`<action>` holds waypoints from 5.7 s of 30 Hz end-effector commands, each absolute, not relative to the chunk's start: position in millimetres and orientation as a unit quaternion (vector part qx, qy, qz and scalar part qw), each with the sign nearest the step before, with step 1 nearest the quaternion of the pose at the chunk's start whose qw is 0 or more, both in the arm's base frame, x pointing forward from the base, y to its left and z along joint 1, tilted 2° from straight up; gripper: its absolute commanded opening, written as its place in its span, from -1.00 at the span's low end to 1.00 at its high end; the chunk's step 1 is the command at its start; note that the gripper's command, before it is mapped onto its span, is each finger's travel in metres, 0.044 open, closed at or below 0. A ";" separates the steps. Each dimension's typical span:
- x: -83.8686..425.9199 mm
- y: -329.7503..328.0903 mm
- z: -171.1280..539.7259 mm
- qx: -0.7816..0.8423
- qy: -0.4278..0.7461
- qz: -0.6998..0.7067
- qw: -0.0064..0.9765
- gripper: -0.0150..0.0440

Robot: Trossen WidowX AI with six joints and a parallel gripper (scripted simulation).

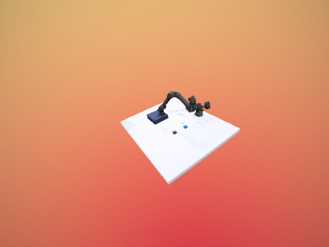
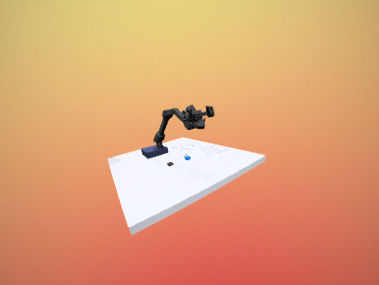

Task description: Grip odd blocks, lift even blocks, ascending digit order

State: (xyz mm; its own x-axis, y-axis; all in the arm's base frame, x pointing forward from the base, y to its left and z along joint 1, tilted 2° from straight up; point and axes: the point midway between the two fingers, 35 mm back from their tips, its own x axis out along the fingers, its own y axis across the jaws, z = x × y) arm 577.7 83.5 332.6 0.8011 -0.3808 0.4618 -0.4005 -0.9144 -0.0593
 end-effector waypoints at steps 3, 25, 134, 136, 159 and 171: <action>587.7 76.6 324.0 0.952 -0.211 0.184 0.121 0.86; 550.8 -27.5 165.2 0.422 0.221 -0.249 0.843 0.86; 334.8 95.7 119.0 -0.011 0.694 0.036 0.719 0.86; 334.8 95.7 119.0 -0.011 0.694 0.036 0.719 0.86; 347.1 -58.5 90.9 -0.016 0.694 0.031 0.719 0.86; 346.8 -56.8 29.9 -0.016 0.695 0.031 0.719 0.86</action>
State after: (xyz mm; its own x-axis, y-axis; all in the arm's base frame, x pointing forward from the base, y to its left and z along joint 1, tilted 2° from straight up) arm 346.9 -57.3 35.3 0.0343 0.0194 -0.9992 -0.0650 0.9977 0.0172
